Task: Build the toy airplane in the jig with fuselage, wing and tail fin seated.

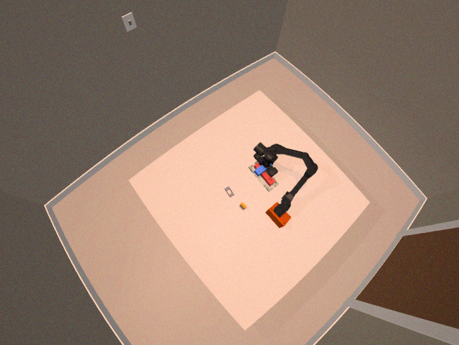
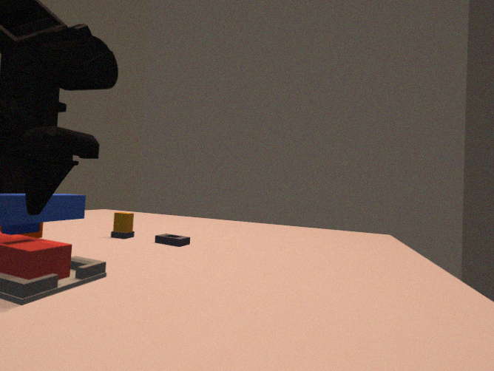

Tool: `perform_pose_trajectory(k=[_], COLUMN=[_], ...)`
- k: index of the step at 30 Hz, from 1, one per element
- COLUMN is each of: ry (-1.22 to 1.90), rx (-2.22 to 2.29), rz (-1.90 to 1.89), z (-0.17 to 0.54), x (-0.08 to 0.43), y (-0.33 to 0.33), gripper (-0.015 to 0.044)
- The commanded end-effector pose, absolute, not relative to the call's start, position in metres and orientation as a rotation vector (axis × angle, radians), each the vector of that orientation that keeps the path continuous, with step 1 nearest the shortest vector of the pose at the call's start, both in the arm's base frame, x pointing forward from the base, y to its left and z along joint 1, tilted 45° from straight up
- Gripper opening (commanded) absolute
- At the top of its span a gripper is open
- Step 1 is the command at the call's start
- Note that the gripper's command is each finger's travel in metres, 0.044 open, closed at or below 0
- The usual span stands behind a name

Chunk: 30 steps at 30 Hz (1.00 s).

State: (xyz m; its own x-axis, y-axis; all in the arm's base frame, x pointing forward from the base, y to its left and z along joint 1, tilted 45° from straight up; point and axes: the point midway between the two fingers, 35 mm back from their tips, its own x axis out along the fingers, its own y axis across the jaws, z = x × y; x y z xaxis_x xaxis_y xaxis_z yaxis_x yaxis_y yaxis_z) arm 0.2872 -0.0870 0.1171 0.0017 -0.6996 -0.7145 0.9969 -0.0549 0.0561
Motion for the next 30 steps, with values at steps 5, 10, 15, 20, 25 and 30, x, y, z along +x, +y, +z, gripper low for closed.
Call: perform_pose_trajectory(k=[5,10,15,20,25,30], ry=[0.559,0.559,0.565,0.565,0.565,0.565], rx=[0.679,0.678,0.682,0.682,0.682,0.682], rz=[-1.505,-1.505,-1.51,-1.51,-1.51,-1.51], z=[0.11,0.1085,0.1076,0.1076,0.1076,0.1076], x=[0.2863,0.2861,0.2862,0.2862,0.2862,0.2862], y=[-0.0968,-0.0985,-0.097,-0.097,-0.097,-0.097], gripper=[0.0196,0.0196,0.0163,0.0032,0.0163,0.0294])
